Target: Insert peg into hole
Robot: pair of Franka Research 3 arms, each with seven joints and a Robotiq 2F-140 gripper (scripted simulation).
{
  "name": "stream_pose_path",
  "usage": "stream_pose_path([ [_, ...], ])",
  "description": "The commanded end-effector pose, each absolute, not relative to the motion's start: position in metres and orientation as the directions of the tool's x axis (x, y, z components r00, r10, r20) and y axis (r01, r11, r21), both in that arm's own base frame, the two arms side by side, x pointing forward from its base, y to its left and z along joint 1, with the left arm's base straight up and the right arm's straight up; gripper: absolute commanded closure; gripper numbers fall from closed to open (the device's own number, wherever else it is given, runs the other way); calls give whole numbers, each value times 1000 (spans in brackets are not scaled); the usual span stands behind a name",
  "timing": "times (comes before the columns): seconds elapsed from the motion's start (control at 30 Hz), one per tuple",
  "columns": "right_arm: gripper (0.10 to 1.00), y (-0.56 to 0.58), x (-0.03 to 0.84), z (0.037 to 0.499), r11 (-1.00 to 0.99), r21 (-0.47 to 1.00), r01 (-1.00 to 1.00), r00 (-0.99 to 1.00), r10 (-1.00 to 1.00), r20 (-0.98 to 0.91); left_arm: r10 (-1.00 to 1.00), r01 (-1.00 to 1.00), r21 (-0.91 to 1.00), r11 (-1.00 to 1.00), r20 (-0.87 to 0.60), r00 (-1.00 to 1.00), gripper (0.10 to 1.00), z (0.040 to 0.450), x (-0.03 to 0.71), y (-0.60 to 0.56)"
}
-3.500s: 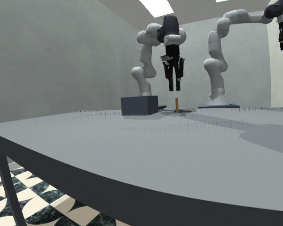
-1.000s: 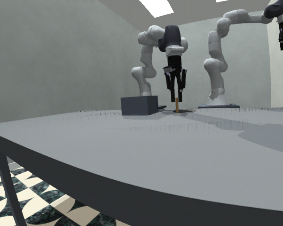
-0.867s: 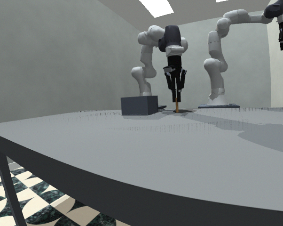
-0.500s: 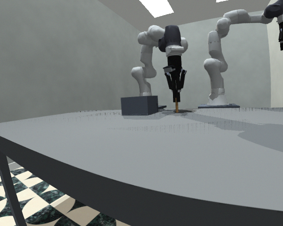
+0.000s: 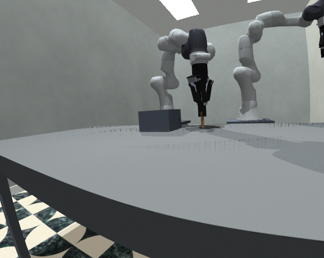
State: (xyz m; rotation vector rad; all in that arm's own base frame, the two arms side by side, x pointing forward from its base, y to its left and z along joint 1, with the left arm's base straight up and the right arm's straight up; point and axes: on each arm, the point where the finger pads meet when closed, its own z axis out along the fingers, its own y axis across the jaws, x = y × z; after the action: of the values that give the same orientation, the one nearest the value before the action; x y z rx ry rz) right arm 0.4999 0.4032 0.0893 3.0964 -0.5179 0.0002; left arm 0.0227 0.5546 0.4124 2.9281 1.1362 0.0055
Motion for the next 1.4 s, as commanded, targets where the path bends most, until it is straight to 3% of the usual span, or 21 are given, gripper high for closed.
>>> stream_pose_path([
  [0.0,999,403,500,89,-947,0,-322,947,-322,0,679,679,0,-734,0,734,98,413,22,554],
  [0.43,999,403,500,95,-947,0,-322,947,-322,0,679,679,0,-734,0,734,98,413,22,554],
  [0.83,999,403,500,171,-947,0,-322,947,-322,0,679,679,0,-734,0,734,98,413,22,554],
  [1.37,999,403,500,207,-947,0,-322,947,-322,0,679,679,0,-734,0,734,98,413,22,554],
])
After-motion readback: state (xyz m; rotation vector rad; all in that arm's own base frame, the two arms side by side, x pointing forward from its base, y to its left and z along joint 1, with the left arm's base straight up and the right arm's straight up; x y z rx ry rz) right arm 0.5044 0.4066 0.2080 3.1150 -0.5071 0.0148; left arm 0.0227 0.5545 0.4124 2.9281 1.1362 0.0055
